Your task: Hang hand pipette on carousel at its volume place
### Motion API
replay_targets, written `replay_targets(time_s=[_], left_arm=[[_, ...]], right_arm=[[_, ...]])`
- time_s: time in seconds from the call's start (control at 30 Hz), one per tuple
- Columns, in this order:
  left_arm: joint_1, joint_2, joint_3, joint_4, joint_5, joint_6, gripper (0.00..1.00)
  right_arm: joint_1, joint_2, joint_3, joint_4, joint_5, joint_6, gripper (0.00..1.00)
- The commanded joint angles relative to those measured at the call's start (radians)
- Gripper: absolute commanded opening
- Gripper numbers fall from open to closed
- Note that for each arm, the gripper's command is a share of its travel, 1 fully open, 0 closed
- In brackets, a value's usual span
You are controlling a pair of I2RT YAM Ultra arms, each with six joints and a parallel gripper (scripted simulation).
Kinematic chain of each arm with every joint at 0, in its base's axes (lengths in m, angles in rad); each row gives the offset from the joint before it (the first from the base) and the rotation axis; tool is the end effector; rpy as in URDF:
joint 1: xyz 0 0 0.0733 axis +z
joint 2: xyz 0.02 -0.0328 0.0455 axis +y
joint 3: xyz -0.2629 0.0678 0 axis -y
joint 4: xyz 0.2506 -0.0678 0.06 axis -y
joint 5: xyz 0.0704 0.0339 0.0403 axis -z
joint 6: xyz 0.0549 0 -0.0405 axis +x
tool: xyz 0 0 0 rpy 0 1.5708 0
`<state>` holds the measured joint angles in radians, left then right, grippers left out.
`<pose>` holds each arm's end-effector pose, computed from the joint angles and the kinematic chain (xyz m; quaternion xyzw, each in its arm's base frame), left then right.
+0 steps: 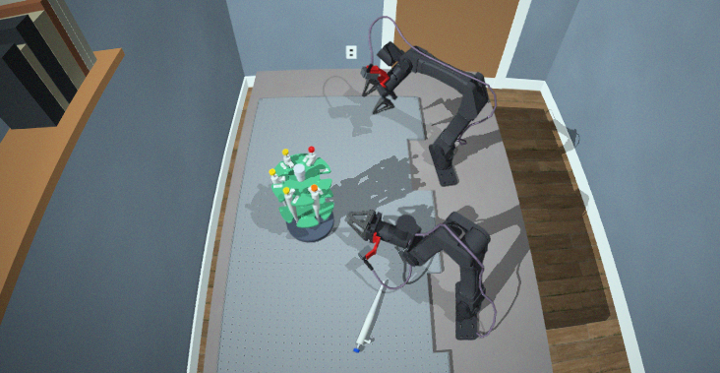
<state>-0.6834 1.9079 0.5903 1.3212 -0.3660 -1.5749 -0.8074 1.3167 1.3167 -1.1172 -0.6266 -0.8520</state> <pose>0.2841 -0.2046 0.1396 -0.4155 0.5707 -0.5748 0.4138 0.2001 -0.1610 0.3299 -0.0900 0.9252 0.0449 0.3660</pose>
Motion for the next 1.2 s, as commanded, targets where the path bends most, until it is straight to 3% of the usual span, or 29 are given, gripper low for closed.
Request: replay_targets(time_s=[0.0, 1.0, 1.17], left_arm=[[0.003, -0.004, 0.015, -0.008, 0.002, 0.004, 0.49], [0.005, -0.008, 0.007, -0.005, 0.004, 0.004, 0.49], [0.025, 0.026, 0.056, -0.03, 0.022, 0.011, 0.49]], right_arm=[[-0.008, 0.0, 0.024, 0.014, -0.021, -0.005, 1.0], [-0.008, 0.0, 0.024, 0.014, -0.021, -0.005, 1.0], [-0.008, 0.0, 0.024, 0.014, -0.021, -0.005, 1.0]])
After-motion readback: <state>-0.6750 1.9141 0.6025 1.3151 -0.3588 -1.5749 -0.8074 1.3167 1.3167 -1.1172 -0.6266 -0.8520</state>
